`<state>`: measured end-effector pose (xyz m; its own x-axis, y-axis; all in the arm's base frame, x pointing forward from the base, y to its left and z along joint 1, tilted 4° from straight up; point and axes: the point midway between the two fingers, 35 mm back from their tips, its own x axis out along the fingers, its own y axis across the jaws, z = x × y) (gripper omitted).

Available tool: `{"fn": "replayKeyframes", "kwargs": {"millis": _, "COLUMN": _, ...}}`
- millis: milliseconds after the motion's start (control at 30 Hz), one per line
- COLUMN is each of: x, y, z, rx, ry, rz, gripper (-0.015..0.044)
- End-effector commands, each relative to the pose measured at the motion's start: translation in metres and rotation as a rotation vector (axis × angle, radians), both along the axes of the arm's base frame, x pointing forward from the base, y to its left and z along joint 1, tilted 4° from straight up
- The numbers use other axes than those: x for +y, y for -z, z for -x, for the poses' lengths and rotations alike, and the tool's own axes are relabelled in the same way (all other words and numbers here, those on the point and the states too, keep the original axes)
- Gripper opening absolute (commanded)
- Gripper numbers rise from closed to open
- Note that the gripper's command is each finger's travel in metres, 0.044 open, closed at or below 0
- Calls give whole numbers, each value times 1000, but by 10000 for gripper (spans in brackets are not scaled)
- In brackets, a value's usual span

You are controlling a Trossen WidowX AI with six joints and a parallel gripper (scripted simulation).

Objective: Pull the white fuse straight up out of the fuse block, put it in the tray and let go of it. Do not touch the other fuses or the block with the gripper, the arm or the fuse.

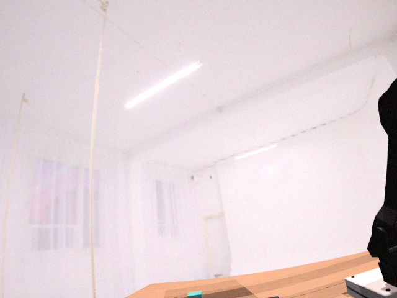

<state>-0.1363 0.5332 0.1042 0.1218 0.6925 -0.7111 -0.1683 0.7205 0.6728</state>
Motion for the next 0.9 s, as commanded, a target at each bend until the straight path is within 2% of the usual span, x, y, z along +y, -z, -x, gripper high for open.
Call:
{"fn": "replayKeyframes", "kwargs": {"millis": 0, "x": -5, "y": 0, "z": -72, "rx": -67, "ry": 26, "rz": 66, "gripper": 71}}
{"fn": "replayKeyframes", "kwargs": {"millis": 233, "x": -37, "y": -4, "z": -193, "rx": -145, "ry": 80, "rz": 173, "gripper": 71}}
{"fn": "replayKeyframes", "kwargs": {"millis": 400, "x": -82, "y": 0, "z": -275, "rx": -207, "ry": 96, "rz": 298, "gripper": 71}}
{"fn": "replayKeyframes", "kwargs": {"millis": 667, "x": -186, "y": 6, "z": -376, "rx": -236, "ry": 97, "rz": 503, "gripper": 71}}
{"fn": "replayKeyframes", "kwargs": {"millis": 867, "x": -280, "y": 11, "z": -422, "rx": -201, "ry": 77, "rz": 642, "gripper": 71}}
